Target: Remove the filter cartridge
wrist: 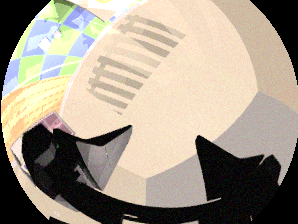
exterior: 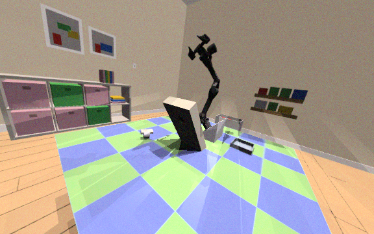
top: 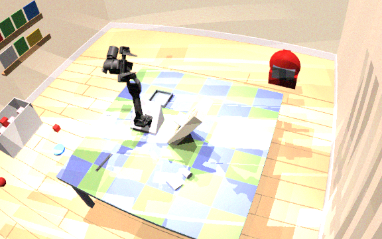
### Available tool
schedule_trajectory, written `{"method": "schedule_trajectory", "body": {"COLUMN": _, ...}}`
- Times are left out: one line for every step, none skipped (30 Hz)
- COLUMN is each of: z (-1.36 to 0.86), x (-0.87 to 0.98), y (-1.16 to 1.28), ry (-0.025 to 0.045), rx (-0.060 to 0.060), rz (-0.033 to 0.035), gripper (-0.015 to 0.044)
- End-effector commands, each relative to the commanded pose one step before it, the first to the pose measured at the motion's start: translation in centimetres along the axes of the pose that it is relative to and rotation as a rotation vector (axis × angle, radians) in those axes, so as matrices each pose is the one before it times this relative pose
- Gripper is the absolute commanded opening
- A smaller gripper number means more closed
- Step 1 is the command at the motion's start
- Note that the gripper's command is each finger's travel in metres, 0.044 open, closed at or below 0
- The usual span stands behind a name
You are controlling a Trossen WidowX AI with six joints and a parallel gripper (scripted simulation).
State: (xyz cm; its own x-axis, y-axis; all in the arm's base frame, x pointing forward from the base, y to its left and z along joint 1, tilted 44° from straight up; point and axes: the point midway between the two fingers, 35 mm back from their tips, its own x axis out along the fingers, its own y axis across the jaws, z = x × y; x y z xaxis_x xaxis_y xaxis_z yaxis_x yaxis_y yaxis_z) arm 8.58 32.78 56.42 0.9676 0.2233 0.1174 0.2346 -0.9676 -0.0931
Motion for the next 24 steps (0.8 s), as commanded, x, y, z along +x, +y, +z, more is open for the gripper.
{"method": "schedule_trajectory", "body": {"z": -0.117, "x": -0.09, "y": 0.038, "ry": 0.00305, "rx": 0.0038, "rz": -0.00372, "gripper": 0.0374}}
{"method": "schedule_trajectory", "body": {"z": -0.351, "x": -0.269, "y": 0.117, "ry": 0.00911, "rx": 0.0115, "rz": -0.01106, "gripper": 0.0347}}
{"method": "schedule_trajectory", "body": {"z": -0.587, "x": -0.439, "y": 0.2, "ry": 0.01506, "rx": 0.0194, "rz": -0.01813, "gripper": 0.0321}}
{"method": "schedule_trajectory", "body": {"z": -0.828, "x": -0.596, "y": 0.289, "ry": 0.02081, "rx": 0.0275, "rz": -0.02473, "gripper": 0.0295}}
{"method": "schedule_trajectory", "body": {"z": -1.075, "x": -0.733, "y": 0.386, "ry": 0.0263, "rx": 0.036, "rz": -0.03063, "gripper": 0.0269}}
{"method": "schedule_trajectory", "body": {"z": -1.328, "x": -0.841, "y": 0.493, "ry": 0.03142, "rx": 0.0448, "rz": -0.03556, "gripper": 0.0242}}
{"method": "schedule_trajectory", "body": {"z": -1.482, "x": -0.854, "y": 0.567, "ry": 0.03376, "rx": 0.0505, "rz": -0.03673, "gripper": 0.0216}}
{"method": "schedule_trajectory", "body": {"z": -1.501, "x": -0.776, "y": 0.592, "ry": 0.03294, "rx": 0.0517, "rz": -0.03413, "gripper": 0.019}}
{"method": "schedule_trajectory", "body": {"z": -1.444, "x": -0.664, "y": 0.588, "ry": 0.03061, "rx": 0.0502, "rz": -0.02995, "gripper": 0.0164}}
{"method": "schedule_trajectory", "body": {"z": -1.103, "x": -0.45, "y": 0.455, "ry": 0.02266, "rx": 0.0385, "rz": -0.02092, "gripper": 0.0137}}
{"method": "schedule_trajectory", "body": {"z": -1.203, "x": -0.441, "y": 0.509, "ry": 0.02394, "rx": 0.0442, "rz": -0.02129, "gripper": 0.0114}}
{"method": "schedule_trajectory", "body": {"z": -1.294, "x": -0.417, "y": 0.572, "ry": 0.02517, "rx": 0.048, "rz": -0.0209, "gripper": 0.0114}}
{"method": "schedule_trajectory", "body": {"z": -1.364, "x": -0.376, "y": 0.633, "ry": 0.02596, "rx": 0.0513, "rz": -0.01978, "gripper": 0.0114}}
{"method": "schedule_trajectory", "body": {"z": -1.435, "x": -0.324, "y": 0.703, "ry": 0.02677, "rx": 0.0546, "rz": -0.01826, "gripper": 0.0114}}
{"method": "schedule_trajectory", "body": {"z": -1.472, "x": -0.256, "y": 0.766, "ry": 0.02697, "rx": 0.0569, "rz": -0.01594, "gripper": 0.0114}}
{"method": "schedule_trajectory", "body": {"z": -1.468, "x": -0.175, "y": 0.812, "ry": 0.02649, "rx": 0.0575, "rz": -0.01296, "gripper": 0.0114}}
{"method": "schedule_trajectory", "body": {"z": -1.442, "x": -0.093, "y": 0.853, "ry": 0.02575, "rx": 0.0574, "rz": -0.00975, "gripper": 0.0114}}
{"method": "schedule_trajectory", "body": {"z": -1.411, "x": -0.012, "y": 0.895, "ry": 0.02504, "rx": 0.0571, "rz": -0.0065, "gripper": 0.0114}}
{"method": "schedule_trajectory", "body": {"z": -1.375, "x": 0.066, "y": 0.938, "ry": 0.02436, "rx": 0.0566, "rz": -0.00325, "gripper": 0.0114}}
{"method": "schedule_trajectory", "body": {"z": -1.335, "x": 0.143, "y": 0.982, "ry": 0.02371, "rx": 0.0559, "rz": 0.00001, "gripper": 0.0114}}
{"method": "schedule_trajectory", "body": {"z": -1.237, "x": 0.22, "y": 1.01, "ry": 0.02172, "rx": 0.0507, "rz": 0.00403, "gripper": 0.0114}}
{"method": "schedule_trajectory", "body": {"z": -1.12, "x": 0.262, "y": 0.999, "ry": 0.01903, "rx": 0.0485, "rz": 0.00647, "gripper": 0.0114}}
{"method": "schedule_trajectory", "body": {"z": -1.007, "x": 0.294, "y": 1.02, "ry": 0.01472, "rx": 0.0501, "rz": 0.00887, "gripper": 0.0114}}
{"method": "schedule_trajectory", "body": {"z": -0.959, "x": 0.348, "y": 1.057, "ry": 0.01416, "rx": 0.049, "rz": 0.01141, "gripper": 0.0114}}
